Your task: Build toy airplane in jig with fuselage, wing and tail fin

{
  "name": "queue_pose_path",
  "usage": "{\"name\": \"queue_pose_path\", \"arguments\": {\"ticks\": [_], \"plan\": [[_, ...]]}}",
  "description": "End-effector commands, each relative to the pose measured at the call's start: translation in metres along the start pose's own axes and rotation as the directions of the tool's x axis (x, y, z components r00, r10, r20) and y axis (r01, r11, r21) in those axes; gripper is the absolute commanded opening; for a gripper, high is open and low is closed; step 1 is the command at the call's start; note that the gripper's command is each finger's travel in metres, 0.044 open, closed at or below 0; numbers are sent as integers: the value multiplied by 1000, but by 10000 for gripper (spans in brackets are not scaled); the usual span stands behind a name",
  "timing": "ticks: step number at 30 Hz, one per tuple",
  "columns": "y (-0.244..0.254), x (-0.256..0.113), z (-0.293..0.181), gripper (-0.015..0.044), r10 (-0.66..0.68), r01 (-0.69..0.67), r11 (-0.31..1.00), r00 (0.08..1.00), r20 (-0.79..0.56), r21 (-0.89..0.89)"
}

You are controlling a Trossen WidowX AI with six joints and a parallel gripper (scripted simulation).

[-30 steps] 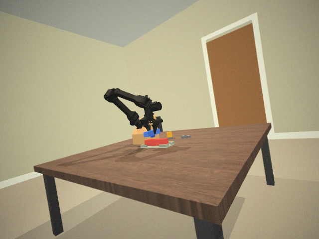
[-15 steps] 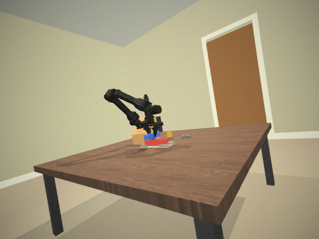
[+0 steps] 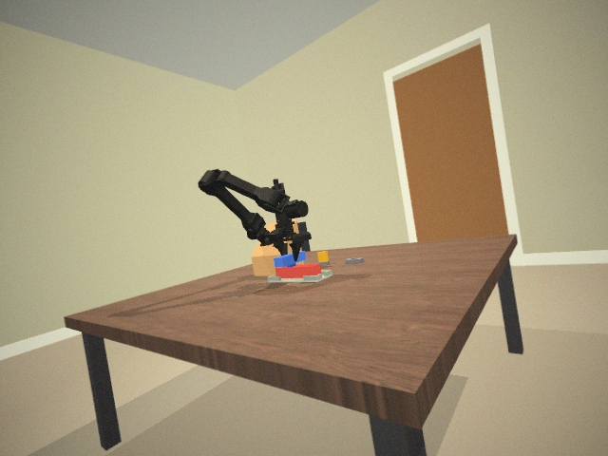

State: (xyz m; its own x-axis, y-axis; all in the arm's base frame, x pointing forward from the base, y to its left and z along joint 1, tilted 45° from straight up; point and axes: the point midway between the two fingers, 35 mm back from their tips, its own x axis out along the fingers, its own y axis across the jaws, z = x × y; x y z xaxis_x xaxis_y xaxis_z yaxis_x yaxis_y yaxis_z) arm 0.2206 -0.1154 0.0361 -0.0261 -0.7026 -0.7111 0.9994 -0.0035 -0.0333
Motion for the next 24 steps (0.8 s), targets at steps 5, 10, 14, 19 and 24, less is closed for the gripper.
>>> {"name": "queue_pose_path", "arguments": {"ticks": [5,10,14,19,24], "plan": [[0,0,0,320,0,0,1000,1000,0,2],[0,0,0,440,0,0,1000,1000,0,2],[0,0,0,440,0,0,1000,1000,0,2],[3,-20,-2,440,2,-2,1000,1000,-6,0],[1,-84,-1,440,1,-1,1000,1000,-1,-4]]}}
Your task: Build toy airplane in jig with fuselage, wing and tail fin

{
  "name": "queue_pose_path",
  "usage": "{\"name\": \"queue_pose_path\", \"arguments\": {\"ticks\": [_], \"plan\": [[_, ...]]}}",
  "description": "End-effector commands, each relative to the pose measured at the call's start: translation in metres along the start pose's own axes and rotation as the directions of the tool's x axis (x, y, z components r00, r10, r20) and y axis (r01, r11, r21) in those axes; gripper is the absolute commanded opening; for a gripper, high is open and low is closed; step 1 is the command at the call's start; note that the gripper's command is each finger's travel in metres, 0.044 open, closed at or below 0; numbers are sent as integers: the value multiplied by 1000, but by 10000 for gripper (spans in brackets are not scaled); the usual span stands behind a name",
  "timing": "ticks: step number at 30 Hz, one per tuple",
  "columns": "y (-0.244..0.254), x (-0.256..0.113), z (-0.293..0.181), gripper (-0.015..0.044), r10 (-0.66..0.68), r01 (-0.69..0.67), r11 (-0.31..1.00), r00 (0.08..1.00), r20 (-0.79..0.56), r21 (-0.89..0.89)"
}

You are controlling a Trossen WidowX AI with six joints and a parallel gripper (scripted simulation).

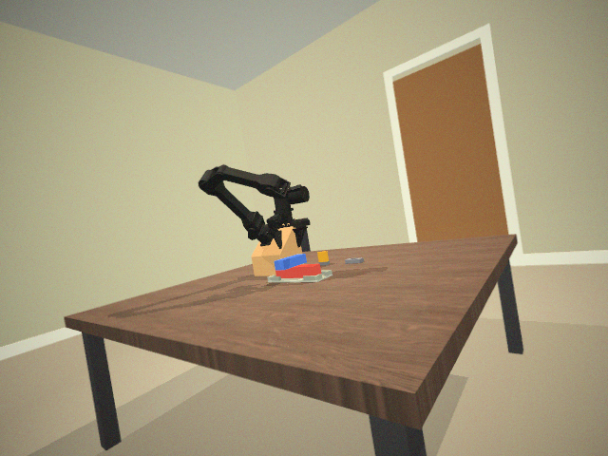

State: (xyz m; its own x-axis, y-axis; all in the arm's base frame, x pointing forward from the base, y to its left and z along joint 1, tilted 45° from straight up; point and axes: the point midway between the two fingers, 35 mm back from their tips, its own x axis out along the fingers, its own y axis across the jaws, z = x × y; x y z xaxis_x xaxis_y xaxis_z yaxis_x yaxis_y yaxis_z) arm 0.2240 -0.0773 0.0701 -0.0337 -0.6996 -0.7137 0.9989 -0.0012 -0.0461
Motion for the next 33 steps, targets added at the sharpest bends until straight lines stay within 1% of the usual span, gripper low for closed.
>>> {"name": "queue_pose_path", "arguments": {"ticks": [1,6,8,11,13,15,18,20,23,24,25,26,33], "plan": [[-2,-35,2,440,8,-8,1000,1000,4,7],[1,-35,0,440,8,-8,1000,1000,4,-9],[1,-35,0,440,8,-8,992,1000,4,-129],[1,-35,0,440,8,-6,915,1000,4,-402],[1,-34,1,440,8,-4,823,1000,4,-568],[2,-34,1,440,8,-3,701,1000,4,-713],[2,-33,1,440,8,0,473,1000,4,-881],[2,-33,1,440,8,2,298,1000,4,-954],[2,-32,1,440,8,4,18,1000,4,-1000],[3,-32,1,440,8,5,-57,1000,4,-998],[3,-32,1,440,8,5,-103,1000,4,-995],[3,-32,1,440,8,5,-118,1000,4,-993],[3,-32,1,440,8,5,-118,1000,4,-993]]}}
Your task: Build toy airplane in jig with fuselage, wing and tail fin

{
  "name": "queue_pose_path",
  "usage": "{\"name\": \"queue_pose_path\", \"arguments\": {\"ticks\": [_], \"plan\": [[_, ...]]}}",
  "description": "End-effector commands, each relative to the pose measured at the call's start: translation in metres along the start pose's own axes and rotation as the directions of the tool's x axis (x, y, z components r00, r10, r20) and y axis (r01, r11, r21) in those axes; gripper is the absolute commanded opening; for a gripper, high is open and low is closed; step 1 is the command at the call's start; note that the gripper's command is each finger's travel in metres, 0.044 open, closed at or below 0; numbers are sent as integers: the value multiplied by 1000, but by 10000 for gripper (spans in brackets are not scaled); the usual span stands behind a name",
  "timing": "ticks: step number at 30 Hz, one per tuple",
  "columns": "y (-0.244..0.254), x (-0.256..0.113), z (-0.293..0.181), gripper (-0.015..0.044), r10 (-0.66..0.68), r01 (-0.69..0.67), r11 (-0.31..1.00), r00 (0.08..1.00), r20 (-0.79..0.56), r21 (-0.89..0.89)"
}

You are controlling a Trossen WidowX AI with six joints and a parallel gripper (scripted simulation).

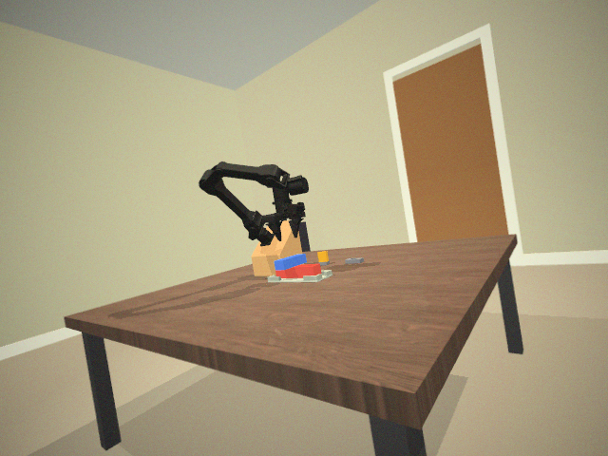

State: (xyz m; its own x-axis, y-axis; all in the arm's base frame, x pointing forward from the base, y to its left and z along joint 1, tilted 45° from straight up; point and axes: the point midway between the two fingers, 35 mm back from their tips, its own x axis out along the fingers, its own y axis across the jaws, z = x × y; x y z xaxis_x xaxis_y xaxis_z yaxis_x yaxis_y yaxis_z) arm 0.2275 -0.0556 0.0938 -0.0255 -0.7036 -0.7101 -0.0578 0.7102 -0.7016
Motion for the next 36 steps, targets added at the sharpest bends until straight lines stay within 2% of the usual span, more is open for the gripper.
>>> {"name": "queue_pose_path", "arguments": {"ticks": [1,6,13,20,28,32,36], "plan": [[0,0,0,440,1,-1,996,1000,0,-92],[11,-1,4,440,9,-9,996,1000,4,-93],[128,-12,17,440,53,-51,993,999,13,-105],[238,-4,-20,440,22,-21,995,1000,2,-94],[247,1,-26,440,15,-14,996,1000,2,-92],[248,52,-26,440,13,-13,996,1000,2,-91],[247,55,-26,440,13,-12,996,1000,2,-91]]}}
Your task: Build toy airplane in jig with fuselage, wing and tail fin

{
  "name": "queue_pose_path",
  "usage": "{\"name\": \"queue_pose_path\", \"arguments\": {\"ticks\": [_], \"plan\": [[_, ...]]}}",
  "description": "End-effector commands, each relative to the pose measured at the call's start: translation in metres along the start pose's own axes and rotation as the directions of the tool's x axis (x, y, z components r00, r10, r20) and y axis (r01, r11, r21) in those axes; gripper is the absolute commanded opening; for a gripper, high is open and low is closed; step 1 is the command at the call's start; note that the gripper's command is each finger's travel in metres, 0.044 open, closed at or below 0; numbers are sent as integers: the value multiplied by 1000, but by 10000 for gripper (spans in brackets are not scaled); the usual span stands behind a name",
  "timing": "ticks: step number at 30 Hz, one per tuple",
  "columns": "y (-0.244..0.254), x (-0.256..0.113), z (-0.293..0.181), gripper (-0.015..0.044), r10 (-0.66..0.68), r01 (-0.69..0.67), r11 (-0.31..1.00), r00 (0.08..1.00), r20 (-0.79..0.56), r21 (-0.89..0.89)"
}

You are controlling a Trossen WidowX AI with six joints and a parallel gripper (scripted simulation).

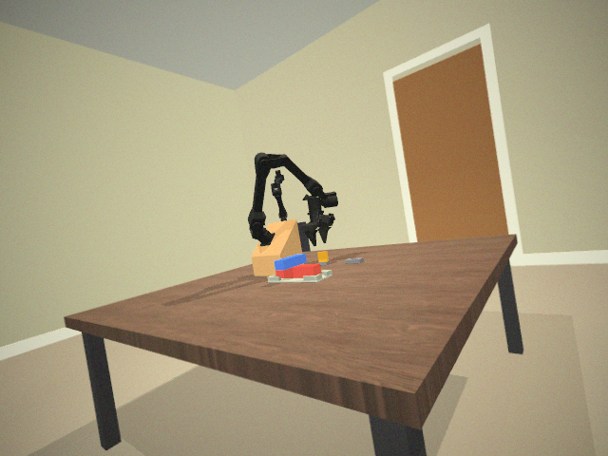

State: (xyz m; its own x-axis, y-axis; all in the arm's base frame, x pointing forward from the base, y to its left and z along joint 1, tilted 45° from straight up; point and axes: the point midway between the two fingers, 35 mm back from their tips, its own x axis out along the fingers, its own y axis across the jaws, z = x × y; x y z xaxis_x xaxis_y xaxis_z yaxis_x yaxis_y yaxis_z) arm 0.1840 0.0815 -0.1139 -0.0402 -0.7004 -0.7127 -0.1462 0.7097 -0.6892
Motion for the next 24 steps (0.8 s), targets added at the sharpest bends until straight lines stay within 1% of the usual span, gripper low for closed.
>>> {"name": "queue_pose_path", "arguments": {"ticks": [1,5,24], "plan": [[2,3,2,440,6,-6,1000,1000,17,-2],[2,17,2,440,6,-6,1000,1000,17,-2],[2,44,4,440,6,-6,1000,1000,18,-2]]}}
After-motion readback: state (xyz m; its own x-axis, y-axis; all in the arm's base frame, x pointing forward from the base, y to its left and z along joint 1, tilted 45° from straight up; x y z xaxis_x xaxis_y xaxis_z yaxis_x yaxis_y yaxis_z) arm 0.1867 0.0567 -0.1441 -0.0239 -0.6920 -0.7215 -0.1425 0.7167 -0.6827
